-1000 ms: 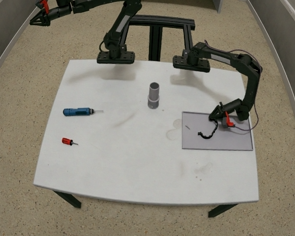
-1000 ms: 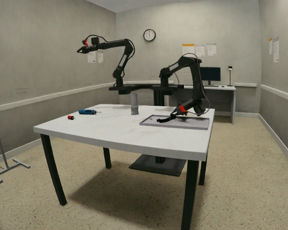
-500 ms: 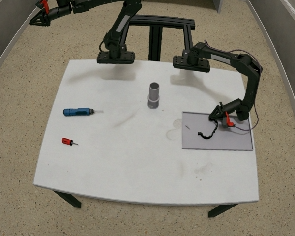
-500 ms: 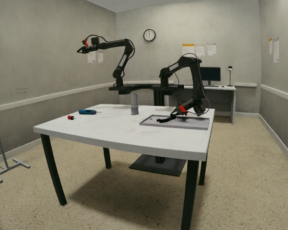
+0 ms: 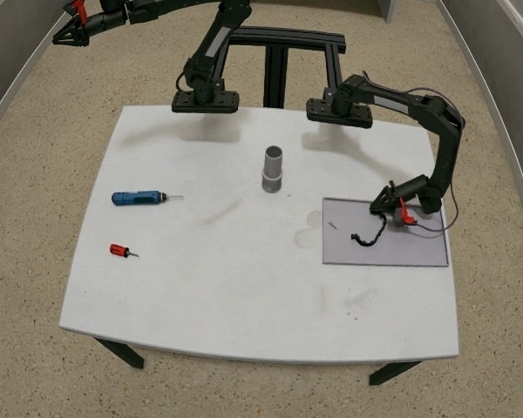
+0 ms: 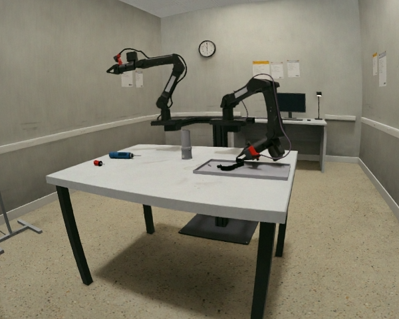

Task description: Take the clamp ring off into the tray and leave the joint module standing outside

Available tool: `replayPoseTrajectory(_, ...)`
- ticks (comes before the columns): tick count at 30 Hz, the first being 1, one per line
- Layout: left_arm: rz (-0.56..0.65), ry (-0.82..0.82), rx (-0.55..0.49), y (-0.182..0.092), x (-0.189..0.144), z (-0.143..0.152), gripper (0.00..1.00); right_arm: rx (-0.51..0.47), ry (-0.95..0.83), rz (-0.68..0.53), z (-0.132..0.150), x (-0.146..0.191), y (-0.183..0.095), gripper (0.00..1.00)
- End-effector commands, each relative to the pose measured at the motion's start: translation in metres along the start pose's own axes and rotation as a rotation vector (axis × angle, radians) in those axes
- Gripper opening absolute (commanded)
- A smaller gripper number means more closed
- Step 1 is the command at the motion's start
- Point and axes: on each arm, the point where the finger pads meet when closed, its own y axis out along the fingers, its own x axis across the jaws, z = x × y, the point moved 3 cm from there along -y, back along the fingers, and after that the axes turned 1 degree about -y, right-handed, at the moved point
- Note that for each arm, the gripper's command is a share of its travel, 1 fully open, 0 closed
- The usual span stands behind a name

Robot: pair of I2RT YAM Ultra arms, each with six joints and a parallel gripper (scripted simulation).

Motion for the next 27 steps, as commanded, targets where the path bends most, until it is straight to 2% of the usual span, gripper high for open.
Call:
replayPoseTrajectory(1,-0.031,0.063,-0.038,-0.0125,-0.0030,-0.0200,0.18,-0.099,0.007,-0.005,-0.0360,0.0035,-0.0072,0.20)
replayPoseTrajectory(27,-0.022,0.054,-0.030,-0.0092,-0.0062,-0.0168,0.20,-0.099,0.007,-0.005,-0.0360,0.0035,-0.0072,0.20)
